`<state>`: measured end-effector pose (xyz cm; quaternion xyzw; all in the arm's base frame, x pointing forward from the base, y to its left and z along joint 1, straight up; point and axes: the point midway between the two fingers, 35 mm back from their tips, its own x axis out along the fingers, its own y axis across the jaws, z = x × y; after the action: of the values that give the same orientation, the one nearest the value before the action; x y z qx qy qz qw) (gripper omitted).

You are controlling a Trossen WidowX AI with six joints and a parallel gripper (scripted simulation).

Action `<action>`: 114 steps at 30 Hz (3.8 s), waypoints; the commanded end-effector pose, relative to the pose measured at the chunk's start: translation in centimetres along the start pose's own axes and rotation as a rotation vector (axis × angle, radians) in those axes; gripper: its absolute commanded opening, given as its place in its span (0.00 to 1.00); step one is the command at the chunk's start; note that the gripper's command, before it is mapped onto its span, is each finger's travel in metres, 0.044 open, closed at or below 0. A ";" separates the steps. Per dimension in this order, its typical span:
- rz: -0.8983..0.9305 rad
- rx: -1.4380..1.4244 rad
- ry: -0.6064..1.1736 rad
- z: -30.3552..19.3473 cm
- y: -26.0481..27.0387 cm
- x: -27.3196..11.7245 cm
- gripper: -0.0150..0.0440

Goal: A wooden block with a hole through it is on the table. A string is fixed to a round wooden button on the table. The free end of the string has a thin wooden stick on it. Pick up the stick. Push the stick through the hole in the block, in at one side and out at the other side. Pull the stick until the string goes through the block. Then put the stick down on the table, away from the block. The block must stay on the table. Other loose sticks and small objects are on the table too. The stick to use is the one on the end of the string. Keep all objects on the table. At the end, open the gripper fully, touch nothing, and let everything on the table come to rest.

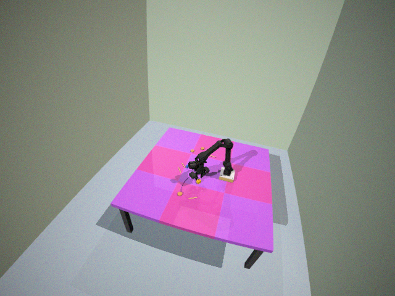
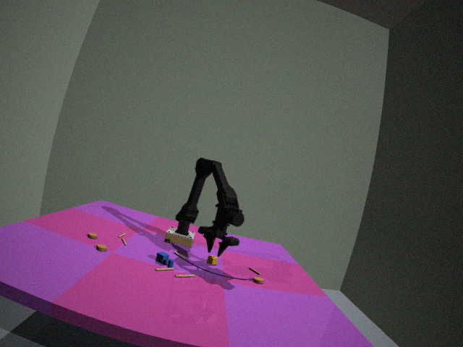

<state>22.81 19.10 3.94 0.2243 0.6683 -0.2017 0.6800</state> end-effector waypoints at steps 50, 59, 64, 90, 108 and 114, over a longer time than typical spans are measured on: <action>-0.009 0.000 0.002 -0.1 -0.3 1.6 0.25; -0.009 0.000 0.002 -0.1 -0.3 1.0 0.25; -0.012 0.000 -0.028 -0.3 -0.3 1.0 0.25; -0.015 -0.002 -0.483 -3.0 -0.4 2.0 0.25; -0.031 0.005 -0.724 -4.3 -0.5 2.8 0.25; -0.036 0.007 -0.802 -4.7 -0.6 3.0 0.25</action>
<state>18.86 21.36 1.10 0.1250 0.3674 -0.2831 0.8771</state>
